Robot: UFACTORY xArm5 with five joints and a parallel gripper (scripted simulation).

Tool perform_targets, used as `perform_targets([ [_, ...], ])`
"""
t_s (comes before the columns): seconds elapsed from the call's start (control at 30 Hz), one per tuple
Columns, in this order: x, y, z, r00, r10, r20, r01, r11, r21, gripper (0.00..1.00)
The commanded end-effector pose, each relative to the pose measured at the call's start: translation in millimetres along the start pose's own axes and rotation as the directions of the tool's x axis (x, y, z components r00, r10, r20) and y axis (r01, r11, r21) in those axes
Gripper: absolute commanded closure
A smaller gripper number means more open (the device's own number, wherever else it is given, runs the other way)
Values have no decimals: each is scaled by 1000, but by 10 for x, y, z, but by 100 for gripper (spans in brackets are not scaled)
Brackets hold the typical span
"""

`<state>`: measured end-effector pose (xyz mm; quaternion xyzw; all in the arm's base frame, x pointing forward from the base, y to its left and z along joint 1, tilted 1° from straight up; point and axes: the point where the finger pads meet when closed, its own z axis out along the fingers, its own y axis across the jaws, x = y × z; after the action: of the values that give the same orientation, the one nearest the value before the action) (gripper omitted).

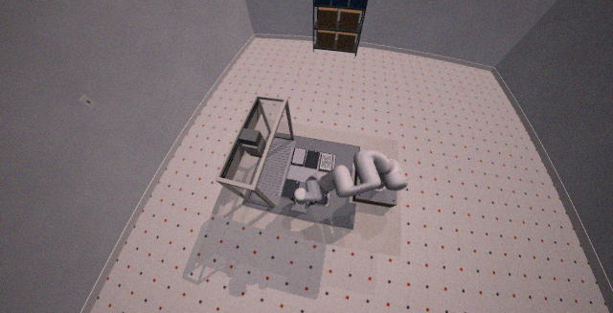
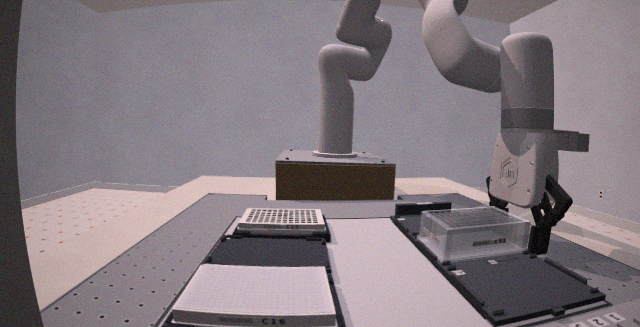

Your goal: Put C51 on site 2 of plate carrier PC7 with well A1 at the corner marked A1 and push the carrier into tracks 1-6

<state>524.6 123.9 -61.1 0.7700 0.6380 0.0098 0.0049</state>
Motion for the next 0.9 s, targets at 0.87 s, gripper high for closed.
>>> perform_targets([
  [0.87,56,14,-15,1000,0,-2,0,1000,-3,0],
])
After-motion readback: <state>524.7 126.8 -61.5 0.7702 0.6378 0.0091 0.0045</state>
